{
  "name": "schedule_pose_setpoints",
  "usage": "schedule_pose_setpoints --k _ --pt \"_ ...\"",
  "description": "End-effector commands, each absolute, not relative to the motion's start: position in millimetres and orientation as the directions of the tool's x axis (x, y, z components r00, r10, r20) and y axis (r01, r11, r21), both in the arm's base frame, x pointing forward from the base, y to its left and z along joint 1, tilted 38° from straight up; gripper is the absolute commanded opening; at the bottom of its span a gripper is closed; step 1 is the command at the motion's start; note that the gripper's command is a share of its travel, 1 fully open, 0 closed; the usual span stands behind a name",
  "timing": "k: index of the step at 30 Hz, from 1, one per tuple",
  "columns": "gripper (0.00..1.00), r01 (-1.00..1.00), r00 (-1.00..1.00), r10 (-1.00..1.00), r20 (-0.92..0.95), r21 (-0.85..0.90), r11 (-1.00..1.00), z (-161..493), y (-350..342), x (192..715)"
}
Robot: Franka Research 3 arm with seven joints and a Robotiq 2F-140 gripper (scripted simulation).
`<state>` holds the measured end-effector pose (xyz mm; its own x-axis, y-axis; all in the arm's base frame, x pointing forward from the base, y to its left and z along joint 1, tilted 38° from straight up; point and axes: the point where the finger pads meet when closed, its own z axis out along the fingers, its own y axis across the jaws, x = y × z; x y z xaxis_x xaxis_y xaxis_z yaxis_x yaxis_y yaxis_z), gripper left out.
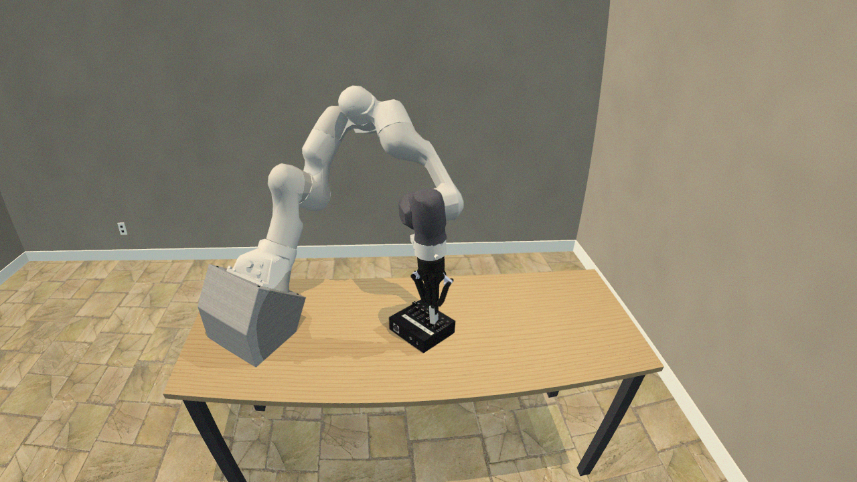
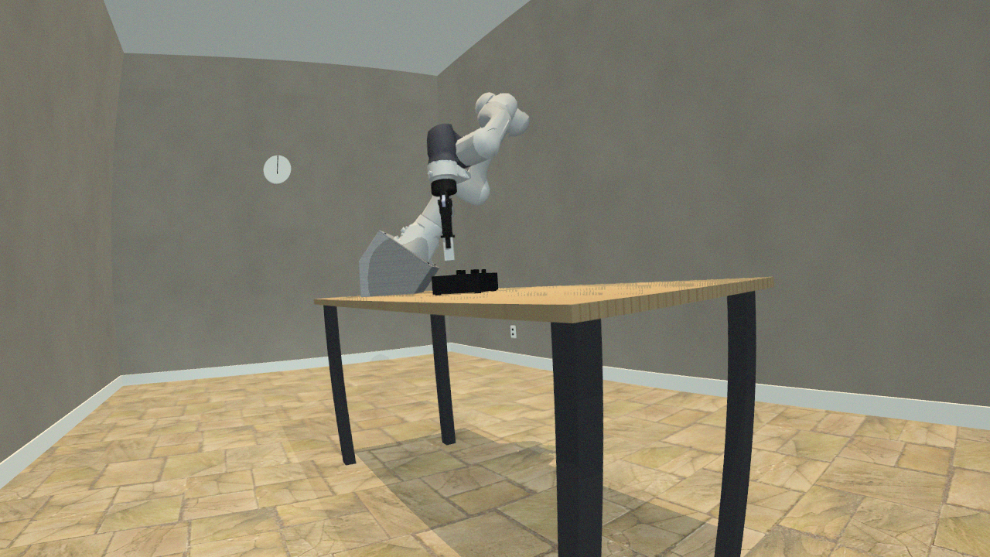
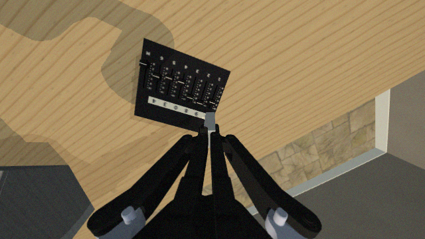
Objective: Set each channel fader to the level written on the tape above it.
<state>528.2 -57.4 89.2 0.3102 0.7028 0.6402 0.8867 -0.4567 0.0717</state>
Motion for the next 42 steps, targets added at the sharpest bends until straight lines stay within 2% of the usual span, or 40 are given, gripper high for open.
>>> schedule_pose_setpoints --k 1,5,42 --pt "0.0 0.789 0.55 0.58 0.601 -0.144 -0.597 88.0 -55.3 527.7" --pt "0.0 0.755 0.602 0.546 0.583 -0.194 -0.626 86.2 -54.0 528.4" --pt "0.0 0.755 0.602 0.546 0.583 -0.194 -0.626 72.6 -43.9 533.9"
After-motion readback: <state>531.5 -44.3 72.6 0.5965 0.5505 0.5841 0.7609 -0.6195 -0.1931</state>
